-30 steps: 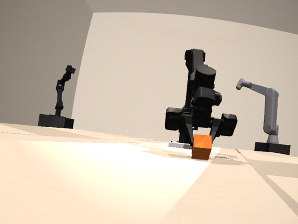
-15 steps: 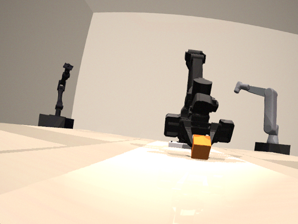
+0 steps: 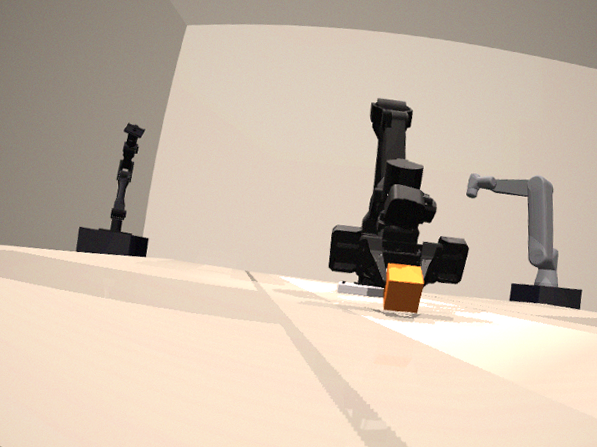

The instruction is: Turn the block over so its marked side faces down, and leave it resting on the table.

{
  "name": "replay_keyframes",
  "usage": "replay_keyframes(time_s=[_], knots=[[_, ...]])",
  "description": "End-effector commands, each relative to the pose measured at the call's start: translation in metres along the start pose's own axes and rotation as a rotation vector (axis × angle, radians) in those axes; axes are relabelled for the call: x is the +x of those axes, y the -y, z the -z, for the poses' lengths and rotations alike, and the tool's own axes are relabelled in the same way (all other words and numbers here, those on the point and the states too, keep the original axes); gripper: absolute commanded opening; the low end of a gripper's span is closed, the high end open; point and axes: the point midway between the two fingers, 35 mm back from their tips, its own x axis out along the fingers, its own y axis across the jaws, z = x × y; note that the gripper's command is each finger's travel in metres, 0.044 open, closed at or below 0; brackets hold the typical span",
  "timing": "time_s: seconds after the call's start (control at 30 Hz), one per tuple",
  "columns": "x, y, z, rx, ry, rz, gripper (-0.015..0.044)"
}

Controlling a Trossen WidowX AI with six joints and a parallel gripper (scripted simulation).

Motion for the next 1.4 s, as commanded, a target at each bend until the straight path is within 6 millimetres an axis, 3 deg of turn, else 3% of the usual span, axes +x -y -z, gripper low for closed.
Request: replay_keyframes(time_s=[0.0,0.1,0.67,1.37], knots=[[-0.0007,0.0007,0.0005,-0.005,0.003,0.005,0.0000],[-0.0007,0.0007,0.0005,-0.005,0.003,0.005,0.0000],[-0.0007,0.0007,0.0005,-0.005,0.003,0.005,0.0440],[-0.0007,0.0007,0.0005,-0.005,0.003,0.005,0.0440]])
